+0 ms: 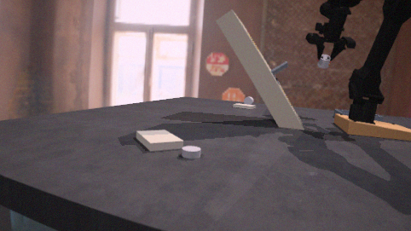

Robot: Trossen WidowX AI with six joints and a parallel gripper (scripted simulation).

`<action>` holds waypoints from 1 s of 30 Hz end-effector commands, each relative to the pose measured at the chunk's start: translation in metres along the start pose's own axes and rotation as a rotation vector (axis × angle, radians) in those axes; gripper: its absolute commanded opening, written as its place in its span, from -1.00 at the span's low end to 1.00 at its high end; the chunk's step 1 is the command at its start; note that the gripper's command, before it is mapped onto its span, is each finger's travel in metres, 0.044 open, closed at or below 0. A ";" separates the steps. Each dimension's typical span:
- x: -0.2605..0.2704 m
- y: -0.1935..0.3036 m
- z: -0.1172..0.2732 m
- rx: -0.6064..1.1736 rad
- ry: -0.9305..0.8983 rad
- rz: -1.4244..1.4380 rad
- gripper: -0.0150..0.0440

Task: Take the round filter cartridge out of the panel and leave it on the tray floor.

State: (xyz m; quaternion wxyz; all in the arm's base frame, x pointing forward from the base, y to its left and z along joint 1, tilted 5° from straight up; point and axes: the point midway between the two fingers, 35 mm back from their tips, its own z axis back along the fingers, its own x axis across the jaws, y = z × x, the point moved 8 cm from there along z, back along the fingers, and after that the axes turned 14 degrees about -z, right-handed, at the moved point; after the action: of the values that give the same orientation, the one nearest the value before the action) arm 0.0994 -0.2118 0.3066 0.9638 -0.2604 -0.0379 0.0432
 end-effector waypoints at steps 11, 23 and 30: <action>-0.059 0.011 -0.040 -0.042 0.112 -0.196 -0.49; -0.107 0.035 -0.068 -0.067 0.209 -0.357 -0.49; -0.131 0.052 -0.081 -0.081 0.261 -0.441 -0.49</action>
State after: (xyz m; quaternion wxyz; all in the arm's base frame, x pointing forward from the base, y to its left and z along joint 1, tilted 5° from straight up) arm -0.0160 -0.2246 0.2124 0.9414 -0.2812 0.0260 -0.1843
